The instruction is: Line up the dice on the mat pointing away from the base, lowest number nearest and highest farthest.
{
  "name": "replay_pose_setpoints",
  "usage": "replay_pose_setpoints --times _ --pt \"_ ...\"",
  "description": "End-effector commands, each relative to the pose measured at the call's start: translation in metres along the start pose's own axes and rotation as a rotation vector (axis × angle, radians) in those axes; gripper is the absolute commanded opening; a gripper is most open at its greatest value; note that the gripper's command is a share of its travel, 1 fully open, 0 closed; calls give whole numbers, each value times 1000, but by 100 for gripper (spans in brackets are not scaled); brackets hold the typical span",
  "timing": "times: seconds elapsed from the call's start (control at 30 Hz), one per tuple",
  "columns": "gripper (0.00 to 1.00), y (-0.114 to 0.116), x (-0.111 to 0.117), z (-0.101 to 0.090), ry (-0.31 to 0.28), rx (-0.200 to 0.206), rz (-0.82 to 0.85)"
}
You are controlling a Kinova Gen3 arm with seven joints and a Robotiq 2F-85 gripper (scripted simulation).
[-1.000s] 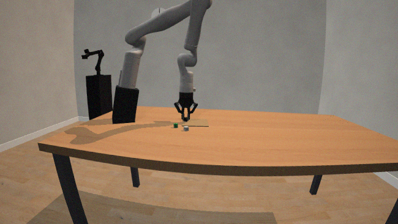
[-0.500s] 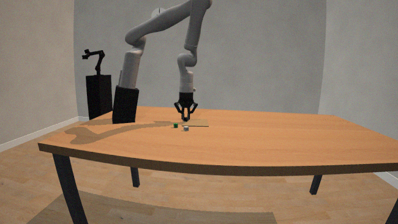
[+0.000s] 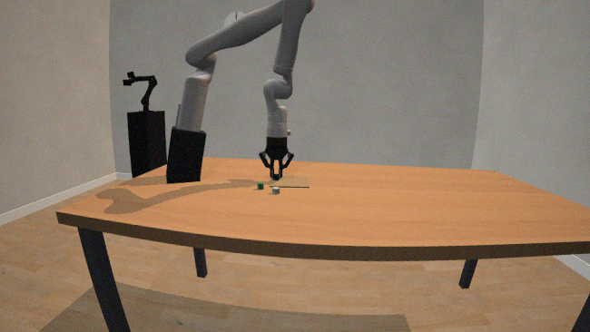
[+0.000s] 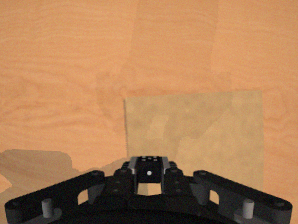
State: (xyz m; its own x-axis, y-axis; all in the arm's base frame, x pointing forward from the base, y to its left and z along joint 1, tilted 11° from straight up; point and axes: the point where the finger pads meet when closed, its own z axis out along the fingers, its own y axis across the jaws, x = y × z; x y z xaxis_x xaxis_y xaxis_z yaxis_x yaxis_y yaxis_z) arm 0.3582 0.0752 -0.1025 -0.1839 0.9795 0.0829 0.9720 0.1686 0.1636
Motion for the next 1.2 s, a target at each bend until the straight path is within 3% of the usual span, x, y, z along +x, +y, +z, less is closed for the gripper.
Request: replay_pose_setpoints --times 0.0,1.17 --pt "15 2 1 0 0 -2 0" --pt "15 -2 1 -1 1 2 -3"
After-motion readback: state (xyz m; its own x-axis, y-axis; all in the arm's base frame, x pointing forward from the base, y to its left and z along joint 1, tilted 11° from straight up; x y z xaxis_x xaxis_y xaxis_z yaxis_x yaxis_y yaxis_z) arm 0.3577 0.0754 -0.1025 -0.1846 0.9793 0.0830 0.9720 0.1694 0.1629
